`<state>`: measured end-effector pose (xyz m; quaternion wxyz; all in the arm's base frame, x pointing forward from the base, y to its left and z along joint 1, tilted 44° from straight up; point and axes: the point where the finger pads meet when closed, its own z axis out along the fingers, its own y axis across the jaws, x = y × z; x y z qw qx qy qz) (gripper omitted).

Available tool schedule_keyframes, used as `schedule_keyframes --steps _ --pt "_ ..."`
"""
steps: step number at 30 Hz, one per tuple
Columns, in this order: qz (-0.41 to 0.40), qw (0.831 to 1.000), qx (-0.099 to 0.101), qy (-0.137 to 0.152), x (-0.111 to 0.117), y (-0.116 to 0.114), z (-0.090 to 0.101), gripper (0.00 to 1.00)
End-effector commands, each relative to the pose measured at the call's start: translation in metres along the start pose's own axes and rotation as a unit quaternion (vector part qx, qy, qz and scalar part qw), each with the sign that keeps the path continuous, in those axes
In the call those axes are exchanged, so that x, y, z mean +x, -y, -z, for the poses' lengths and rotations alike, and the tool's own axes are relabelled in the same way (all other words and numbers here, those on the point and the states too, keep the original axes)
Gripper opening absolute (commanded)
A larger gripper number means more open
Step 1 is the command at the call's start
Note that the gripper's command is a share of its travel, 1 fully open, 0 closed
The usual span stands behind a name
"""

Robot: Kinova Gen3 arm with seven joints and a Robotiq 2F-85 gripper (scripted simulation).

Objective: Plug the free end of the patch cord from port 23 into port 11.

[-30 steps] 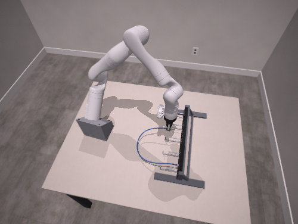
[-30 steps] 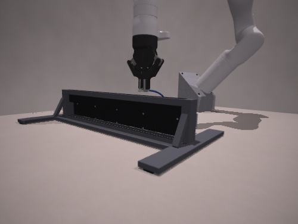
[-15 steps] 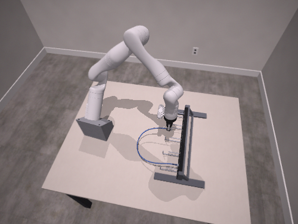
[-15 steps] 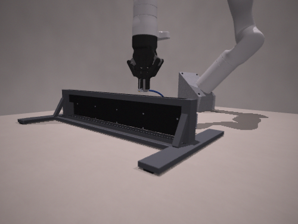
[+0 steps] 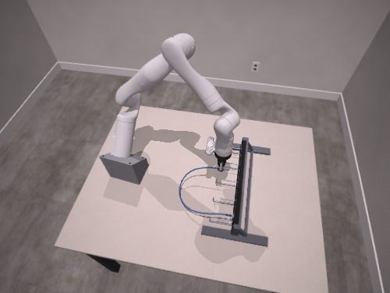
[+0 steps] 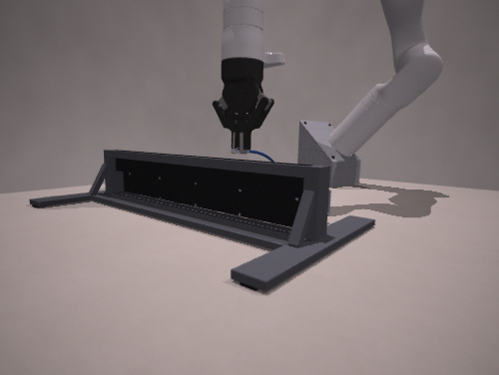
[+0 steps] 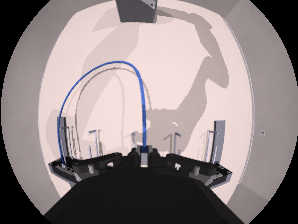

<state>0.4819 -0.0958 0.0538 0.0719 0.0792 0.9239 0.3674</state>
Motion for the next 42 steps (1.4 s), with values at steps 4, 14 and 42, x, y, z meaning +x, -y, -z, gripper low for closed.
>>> schedule_keyframes --steps 4,14,42 --pt "0.0 1.0 0.001 0.001 0.0 0.0 0.001 0.0" --pt "0.0 1.0 0.001 0.001 0.0 0.0 0.001 0.0" --pt "0.0 1.0 0.0 0.002 -0.012 0.001 -0.009 0.0"
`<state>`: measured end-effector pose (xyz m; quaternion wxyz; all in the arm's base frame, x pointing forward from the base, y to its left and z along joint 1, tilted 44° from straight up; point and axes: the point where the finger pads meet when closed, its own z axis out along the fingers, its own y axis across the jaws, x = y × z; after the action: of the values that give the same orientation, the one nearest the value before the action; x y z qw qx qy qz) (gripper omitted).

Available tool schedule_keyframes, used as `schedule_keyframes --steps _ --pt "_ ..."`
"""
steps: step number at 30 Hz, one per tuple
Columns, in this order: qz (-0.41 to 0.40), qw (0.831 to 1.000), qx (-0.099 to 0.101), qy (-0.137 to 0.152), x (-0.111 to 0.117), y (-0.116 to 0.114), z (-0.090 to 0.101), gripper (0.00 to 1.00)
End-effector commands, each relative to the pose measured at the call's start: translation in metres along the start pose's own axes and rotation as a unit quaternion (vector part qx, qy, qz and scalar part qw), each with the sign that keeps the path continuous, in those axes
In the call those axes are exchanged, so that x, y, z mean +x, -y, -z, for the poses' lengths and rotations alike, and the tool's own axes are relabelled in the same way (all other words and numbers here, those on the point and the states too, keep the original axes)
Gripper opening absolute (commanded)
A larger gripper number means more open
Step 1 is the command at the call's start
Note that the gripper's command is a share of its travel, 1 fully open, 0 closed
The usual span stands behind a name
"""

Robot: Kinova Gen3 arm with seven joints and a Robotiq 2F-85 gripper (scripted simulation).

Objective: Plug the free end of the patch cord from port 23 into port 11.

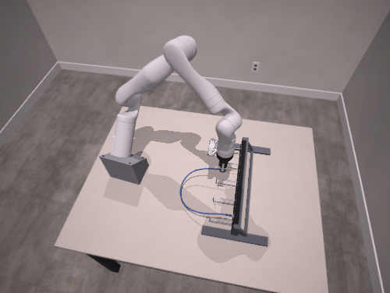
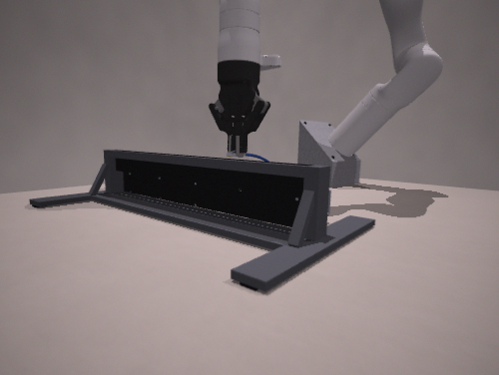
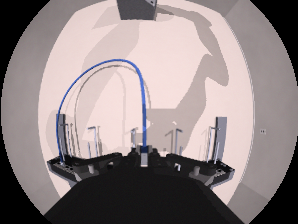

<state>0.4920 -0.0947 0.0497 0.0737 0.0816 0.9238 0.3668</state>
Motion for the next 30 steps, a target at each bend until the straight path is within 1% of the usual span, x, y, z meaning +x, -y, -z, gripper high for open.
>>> schedule_keyframes --steps 1,18,30 --pt "0.001 1.0 -0.001 -0.001 -0.004 -0.001 -0.004 0.0" --pt "0.001 1.0 -0.001 -0.001 -0.021 0.0 -0.02 0.0" --pt "0.001 1.0 -0.001 -0.001 -0.024 0.0 -0.022 0.0"
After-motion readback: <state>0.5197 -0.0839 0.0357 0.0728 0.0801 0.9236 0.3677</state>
